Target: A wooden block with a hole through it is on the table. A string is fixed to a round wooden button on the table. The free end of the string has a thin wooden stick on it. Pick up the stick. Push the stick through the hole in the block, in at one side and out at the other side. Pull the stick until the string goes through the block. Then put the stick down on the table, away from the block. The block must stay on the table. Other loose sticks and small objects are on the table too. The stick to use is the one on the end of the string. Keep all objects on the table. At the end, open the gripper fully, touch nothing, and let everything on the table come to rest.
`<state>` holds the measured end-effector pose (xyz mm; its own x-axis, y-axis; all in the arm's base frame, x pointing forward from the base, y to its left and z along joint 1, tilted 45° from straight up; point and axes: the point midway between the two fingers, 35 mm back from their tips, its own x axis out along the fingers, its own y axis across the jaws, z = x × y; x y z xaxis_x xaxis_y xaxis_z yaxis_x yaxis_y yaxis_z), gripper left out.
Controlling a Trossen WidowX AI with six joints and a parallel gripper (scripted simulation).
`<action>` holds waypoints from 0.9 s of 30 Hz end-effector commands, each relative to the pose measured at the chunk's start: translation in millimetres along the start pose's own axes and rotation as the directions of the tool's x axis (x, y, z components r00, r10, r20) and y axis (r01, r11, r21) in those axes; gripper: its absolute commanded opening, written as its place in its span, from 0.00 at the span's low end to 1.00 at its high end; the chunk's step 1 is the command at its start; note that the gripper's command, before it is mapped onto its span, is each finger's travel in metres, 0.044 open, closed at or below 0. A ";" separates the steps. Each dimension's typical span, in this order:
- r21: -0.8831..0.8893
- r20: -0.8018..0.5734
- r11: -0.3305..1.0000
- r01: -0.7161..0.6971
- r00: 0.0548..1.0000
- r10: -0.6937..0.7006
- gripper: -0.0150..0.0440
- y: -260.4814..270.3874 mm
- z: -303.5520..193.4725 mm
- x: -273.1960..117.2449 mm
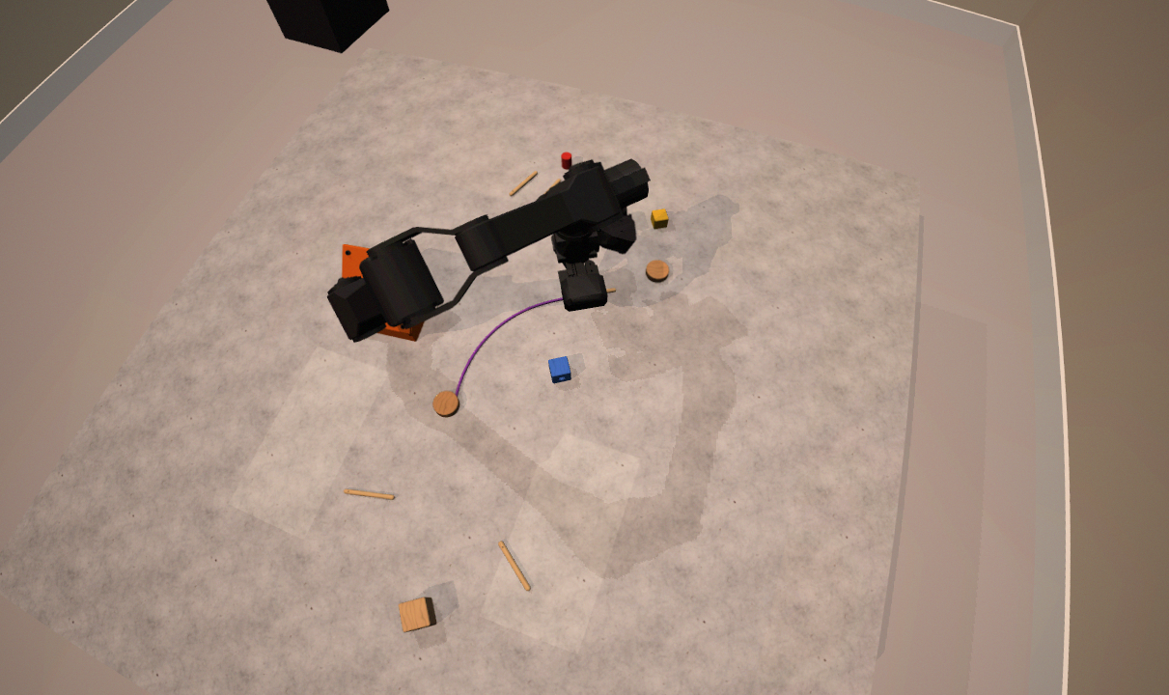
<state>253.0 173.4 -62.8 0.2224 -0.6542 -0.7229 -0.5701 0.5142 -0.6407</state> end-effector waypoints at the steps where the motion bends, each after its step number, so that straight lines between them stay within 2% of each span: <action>1: -0.005 0.001 1.000 0.004 1.000 -0.004 0.46 -0.1 0.1 6.7; 27: -0.004 0.000 1.000 0.007 1.000 -0.007 0.46 -1.0 -1.5 47.9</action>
<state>262.6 143.6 -93.9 0.2230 -0.6562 -0.7208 -0.5689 0.5128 -0.6429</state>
